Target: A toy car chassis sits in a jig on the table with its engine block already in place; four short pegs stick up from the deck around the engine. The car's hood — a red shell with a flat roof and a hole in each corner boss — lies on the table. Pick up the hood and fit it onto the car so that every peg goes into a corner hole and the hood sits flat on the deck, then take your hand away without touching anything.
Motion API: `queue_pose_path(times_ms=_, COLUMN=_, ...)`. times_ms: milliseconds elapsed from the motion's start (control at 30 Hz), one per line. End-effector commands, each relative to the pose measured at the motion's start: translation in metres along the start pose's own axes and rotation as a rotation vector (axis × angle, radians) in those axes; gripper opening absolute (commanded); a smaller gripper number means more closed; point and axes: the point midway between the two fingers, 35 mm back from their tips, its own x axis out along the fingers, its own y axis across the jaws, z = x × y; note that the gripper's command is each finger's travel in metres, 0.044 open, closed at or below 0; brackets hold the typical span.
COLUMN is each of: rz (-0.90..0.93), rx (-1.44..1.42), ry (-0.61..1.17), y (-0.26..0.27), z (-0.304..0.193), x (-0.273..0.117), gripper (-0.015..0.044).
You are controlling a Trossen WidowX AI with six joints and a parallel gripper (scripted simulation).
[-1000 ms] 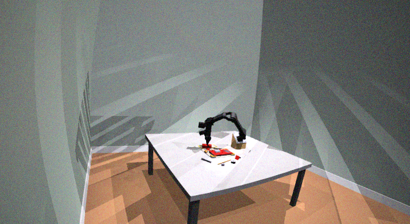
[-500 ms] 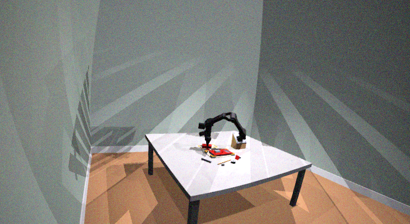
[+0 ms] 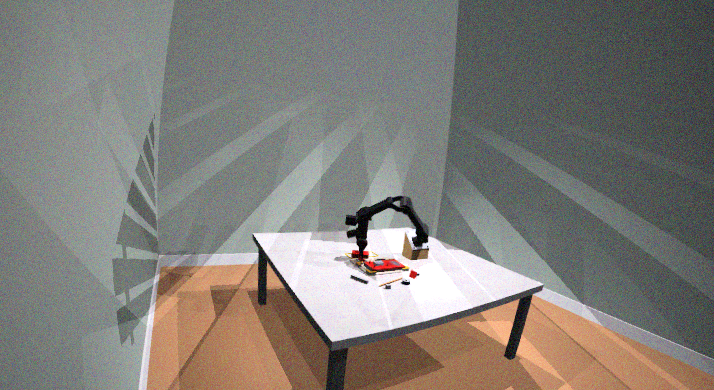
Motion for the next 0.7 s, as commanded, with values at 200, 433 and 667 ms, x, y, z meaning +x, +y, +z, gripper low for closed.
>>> queue_pose_path(times_ms=200, rz=0.002, rx=0.004, ry=0.007, y=0.0009, z=-0.0017, x=0.0073, gripper=0.0440)
queue_pose_path(times_ms=433, rz=0.002, rx=0.004, ry=0.007, y=0.0009, z=-0.0018, x=0.0108, gripper=0.0440)
queue_pose_path(times_ms=667, rz=0.002, rx=0.004, ry=0.007, y=0.0010, z=-0.0019, x=0.0142, gripper=0.0440)
